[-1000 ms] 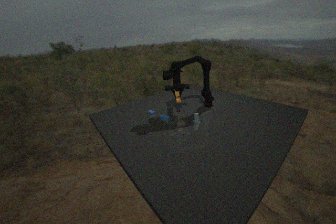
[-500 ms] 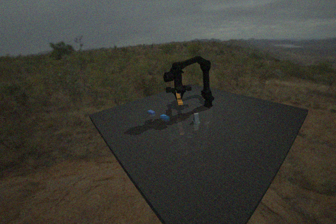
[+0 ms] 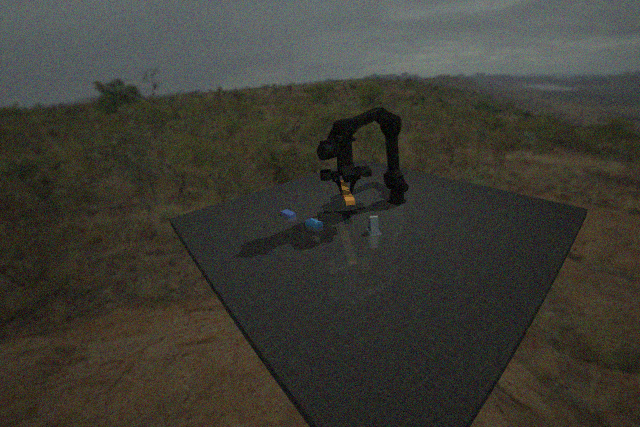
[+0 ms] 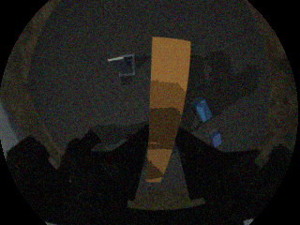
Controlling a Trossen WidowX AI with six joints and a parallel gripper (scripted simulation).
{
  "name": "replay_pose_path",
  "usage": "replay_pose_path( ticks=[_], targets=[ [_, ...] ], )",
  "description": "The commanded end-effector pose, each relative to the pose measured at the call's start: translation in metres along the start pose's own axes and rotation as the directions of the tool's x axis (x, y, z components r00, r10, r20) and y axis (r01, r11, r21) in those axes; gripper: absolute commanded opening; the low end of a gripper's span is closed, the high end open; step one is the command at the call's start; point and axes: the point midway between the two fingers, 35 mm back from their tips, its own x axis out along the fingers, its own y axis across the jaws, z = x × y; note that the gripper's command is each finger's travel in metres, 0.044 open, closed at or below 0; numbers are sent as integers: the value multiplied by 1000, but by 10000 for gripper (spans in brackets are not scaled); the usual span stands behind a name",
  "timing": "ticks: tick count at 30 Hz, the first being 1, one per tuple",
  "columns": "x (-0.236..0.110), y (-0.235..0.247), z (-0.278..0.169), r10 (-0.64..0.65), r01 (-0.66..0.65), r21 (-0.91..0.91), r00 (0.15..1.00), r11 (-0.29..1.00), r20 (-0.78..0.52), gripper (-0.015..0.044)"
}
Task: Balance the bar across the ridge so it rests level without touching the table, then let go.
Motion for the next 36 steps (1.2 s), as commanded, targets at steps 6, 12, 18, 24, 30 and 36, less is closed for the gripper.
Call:
replay_pose_path(
  ticks=[6, 12, 18, 24, 30, 36],
  targets=[
    [-2, 13, 32, -2, 2, -9, 1000, 1000, 5, 0],
    [-2, 24, 51, -1, 1, -18, 1000, 1000, 7, 0],
    [-2, 36, 70, 0, 0, -27, 1000, 1000, 9, 0],
    [-2, 50, 88, 1, -1, -36, 1000, 999, 11, 0],
    [-2, 66, 105, 3, -2, -45, 1000, 999, 12, 0],
    [-2, 82, 121, 4, -4, -54, 1000, 999, 14, 0]
  ],
)
